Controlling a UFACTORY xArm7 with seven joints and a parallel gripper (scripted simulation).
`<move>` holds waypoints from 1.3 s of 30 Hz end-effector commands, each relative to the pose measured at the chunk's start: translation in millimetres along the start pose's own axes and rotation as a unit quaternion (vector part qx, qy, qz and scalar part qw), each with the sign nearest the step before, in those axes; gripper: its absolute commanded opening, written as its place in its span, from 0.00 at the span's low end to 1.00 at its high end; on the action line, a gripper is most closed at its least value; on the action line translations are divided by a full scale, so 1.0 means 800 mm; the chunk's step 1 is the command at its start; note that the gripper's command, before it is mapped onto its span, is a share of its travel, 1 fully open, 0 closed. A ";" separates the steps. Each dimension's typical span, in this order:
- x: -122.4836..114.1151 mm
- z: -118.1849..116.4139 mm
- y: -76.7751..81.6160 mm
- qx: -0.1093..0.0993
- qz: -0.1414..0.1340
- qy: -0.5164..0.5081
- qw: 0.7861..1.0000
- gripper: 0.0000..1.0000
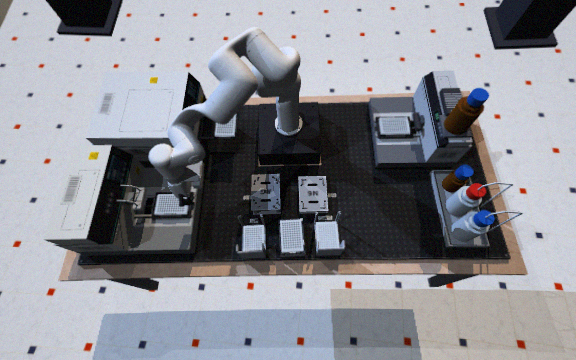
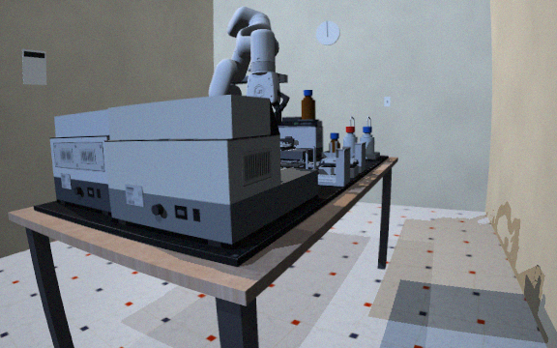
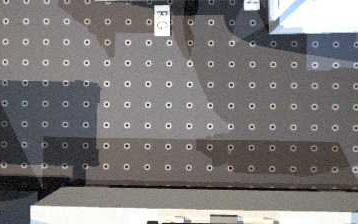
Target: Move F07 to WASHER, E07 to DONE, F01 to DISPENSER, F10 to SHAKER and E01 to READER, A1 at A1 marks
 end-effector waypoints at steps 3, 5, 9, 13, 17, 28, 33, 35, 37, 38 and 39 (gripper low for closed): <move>0.015 -0.001 0.003 -0.003 -0.003 -0.001 1.000 1.00; 0.023 -0.002 0.003 -0.003 -0.003 -0.001 1.000 1.00; 0.040 -0.005 0.003 -0.003 -0.003 -0.001 1.000 1.00; 0.056 -0.007 0.003 -0.003 -0.003 -0.001 1.000 1.00; 0.066 -0.008 0.003 -0.003 -0.003 -0.001 1.000 1.00; 0.107 -0.014 0.002 -0.003 -0.002 -0.001 1.000 1.00; 0.128 -0.017 0.002 -0.003 -0.002 -0.001 1.000 1.00; 0.128 -0.017 0.002 -0.003 -0.002 -0.001 1.000 1.00; 0.136 -0.018 0.002 -0.003 -0.002 -0.001 1.000 1.00; 0.140 -0.018 0.002 -0.003 -0.002 -0.001 1.000 1.00; 0.145 -0.019 0.002 -0.003 -0.002 -0.001 1.000 1.00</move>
Point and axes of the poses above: the point where the finger pads meet when closed, its own y axis back along the fingers, its own z axis across the jaws, x = y × z, the point moved 2 cm from there along y, back along the fingers, and after that the axes turned 5 degrees about -y, right-handed, at the moved point
